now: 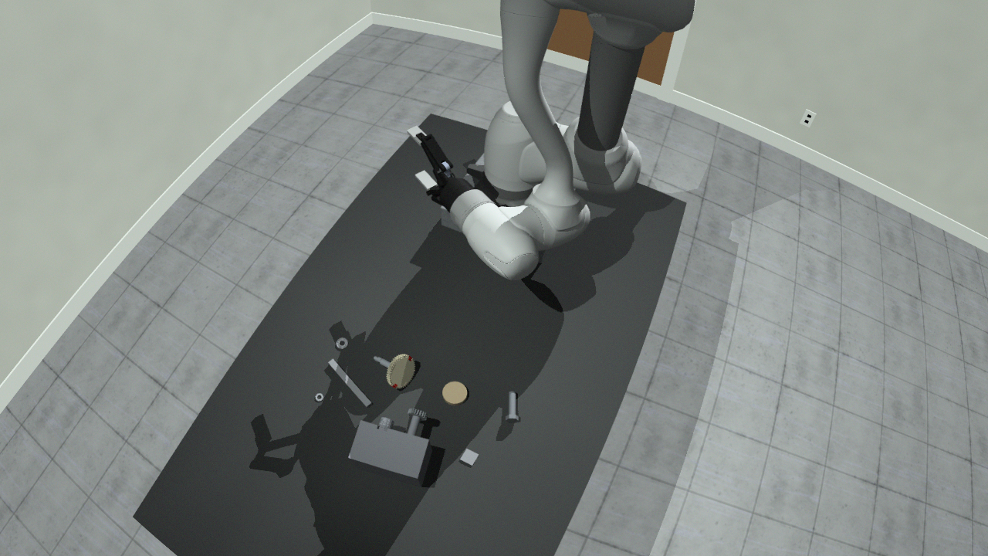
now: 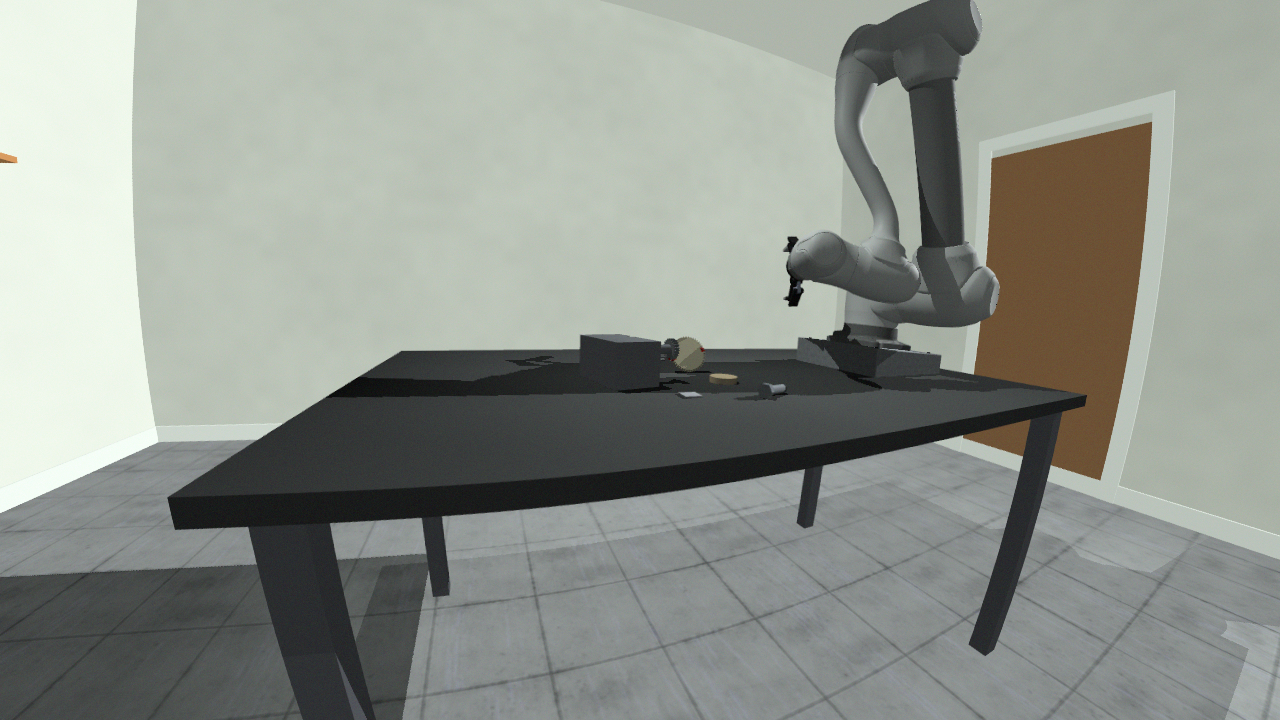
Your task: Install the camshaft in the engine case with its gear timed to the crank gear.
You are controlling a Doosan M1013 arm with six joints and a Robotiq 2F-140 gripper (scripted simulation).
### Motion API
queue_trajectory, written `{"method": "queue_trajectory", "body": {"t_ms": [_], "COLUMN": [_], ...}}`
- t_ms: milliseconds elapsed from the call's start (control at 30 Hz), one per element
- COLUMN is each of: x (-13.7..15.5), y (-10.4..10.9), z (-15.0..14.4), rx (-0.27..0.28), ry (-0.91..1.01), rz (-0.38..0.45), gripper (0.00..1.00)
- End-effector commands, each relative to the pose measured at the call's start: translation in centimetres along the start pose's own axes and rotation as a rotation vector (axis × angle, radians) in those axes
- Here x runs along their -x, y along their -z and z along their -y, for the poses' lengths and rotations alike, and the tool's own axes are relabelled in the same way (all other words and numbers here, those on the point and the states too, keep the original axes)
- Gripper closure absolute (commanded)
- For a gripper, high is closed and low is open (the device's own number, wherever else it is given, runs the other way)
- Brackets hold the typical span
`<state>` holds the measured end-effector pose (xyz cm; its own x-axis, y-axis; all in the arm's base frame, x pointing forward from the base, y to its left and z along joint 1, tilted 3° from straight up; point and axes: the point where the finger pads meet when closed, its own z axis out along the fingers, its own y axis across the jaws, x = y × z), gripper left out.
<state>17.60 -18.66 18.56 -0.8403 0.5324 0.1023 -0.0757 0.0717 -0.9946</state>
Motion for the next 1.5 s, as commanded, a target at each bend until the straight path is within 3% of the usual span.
{"method": "queue_trajectory", "body": {"t_ms": [0, 67, 100, 133, 200, 233, 300, 333, 400, 433, 467, 500, 567, 600, 633, 700, 733, 833, 867, 967, 1000, 1133, 1167, 1200, 1233, 1333, 1367, 1433, 1467], "x": [1.9, 4.6, 4.6, 6.5, 6.5, 8.6, 8.7, 11.0, 11.1, 11.1, 13.3, 13.3, 13.3, 15.3, 15.3, 15.3, 17.1, 17.1, 18.5, 18.5, 19.8, 19.8, 21.0, 21.0, 21.9, 21.9, 22.9, 22.9, 23.6], "y": [2.4, 5.7, 5.7, 7.9, 7.9, 10.5, 10.6, 13.3, 13.4, 13.4, 16.0, 16.0, 16.0, 18.4, 18.4, 18.4, 20.4, 20.4, 22.2, 22.2, 23.7, 23.7, 25.0, 25.0, 26.2, 26.2, 27.2, 27.2, 28.2], "z": [-0.5, -0.8, -0.8, -1.1, -1.1, -1.4, -1.4, -1.7, -1.7, -1.7, -2.1, -2.1, -2.1, -2.3, -2.3, -2.3, -2.5, -2.5, -2.8, -2.8, -3.0, -3.0, -3.1, -3.1, -3.3, -3.3, -3.4, -3.4, -3.5], "rx": [0.152, 0.336, 0.342, 0.403, 0.469, 0.532, 0.626, 0.673, 0.771, 0.791, 0.87, 0.915, 0.915, 1.049, 1.084, 1.084, 1.204, 1.204, 1.307, 1.307, 1.397, 1.397, 1.476, 1.476, 1.545, 1.545, 1.606, 1.606, 1.66], "ry": [0.01, 0.014, 0.015, 0.015, 0.018, 0.017, 0.022, 0.018, 0.024, 0.025, 0.023, 0.026, 0.026, 0.028, 0.032, 0.032, 0.033, 0.033, 0.037, 0.037, 0.04, 0.04, 0.037, 0.037, 0.043, 0.043, 0.041, 0.041, 0.045], "rz": [0.029, 0.075, 0.077, 0.095, 0.108, 0.131, 0.149, 0.17, 0.189, 0.192, 0.218, 0.226, 0.226, 0.261, 0.266, 0.266, 0.299, 0.299, 0.323, 0.323, 0.346, 0.346, 0.369, 0.369, 0.384, 0.384, 0.402, 0.402, 0.415], "gripper": [0.0, 0.0, 0.0, 0.0, 0.0, 0.0, 0.0, 0.0, 0.0, 0.0, 0.0, 0.0, 0.0, 0.0, 0.0, 0.0, 0.0, 0.0, 0.0, 0.0, 0.0, 0.0, 0.0, 0.0, 0.0, 0.0, 0.0, 0.0, 0.0]}}
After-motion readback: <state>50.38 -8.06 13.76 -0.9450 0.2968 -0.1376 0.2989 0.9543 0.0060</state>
